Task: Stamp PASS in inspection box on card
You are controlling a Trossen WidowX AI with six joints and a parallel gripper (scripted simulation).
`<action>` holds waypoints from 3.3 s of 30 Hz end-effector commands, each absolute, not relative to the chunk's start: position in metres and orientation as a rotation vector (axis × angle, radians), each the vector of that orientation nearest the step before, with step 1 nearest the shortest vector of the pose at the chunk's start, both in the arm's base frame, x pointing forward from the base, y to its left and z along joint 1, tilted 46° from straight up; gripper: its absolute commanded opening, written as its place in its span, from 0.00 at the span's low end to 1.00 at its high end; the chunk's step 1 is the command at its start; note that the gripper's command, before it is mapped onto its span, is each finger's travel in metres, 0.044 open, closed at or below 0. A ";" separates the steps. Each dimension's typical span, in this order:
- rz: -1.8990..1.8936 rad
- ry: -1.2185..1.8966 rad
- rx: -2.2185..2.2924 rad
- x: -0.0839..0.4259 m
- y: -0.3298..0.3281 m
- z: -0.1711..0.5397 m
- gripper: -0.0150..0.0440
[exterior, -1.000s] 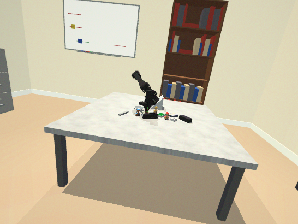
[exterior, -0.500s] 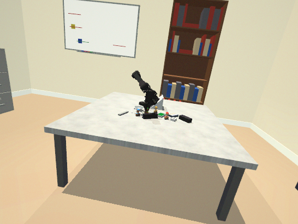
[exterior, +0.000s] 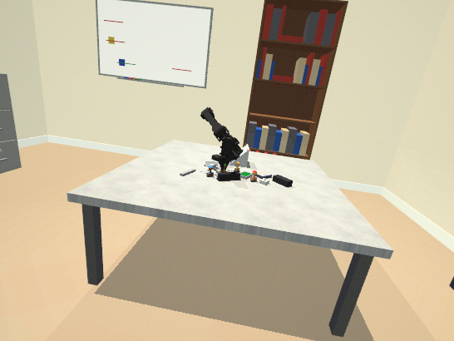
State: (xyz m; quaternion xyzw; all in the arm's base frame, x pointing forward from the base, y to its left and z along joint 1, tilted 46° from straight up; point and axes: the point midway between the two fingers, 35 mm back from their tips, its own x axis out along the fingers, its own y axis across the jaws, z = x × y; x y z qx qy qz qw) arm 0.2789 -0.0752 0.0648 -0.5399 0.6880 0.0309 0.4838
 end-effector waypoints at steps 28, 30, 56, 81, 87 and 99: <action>0.070 1.680 -1.317 0.279 -0.078 0.064 0.25; 0.070 1.680 -1.317 0.279 -0.078 0.064 0.25; 0.070 1.680 -1.317 0.278 -0.071 0.070 0.25; 0.074 1.679 -1.314 0.279 -0.050 0.089 0.25; 0.075 1.679 -1.314 0.279 -0.043 0.095 0.25; 0.074 1.680 -1.315 0.277 -0.030 0.109 0.25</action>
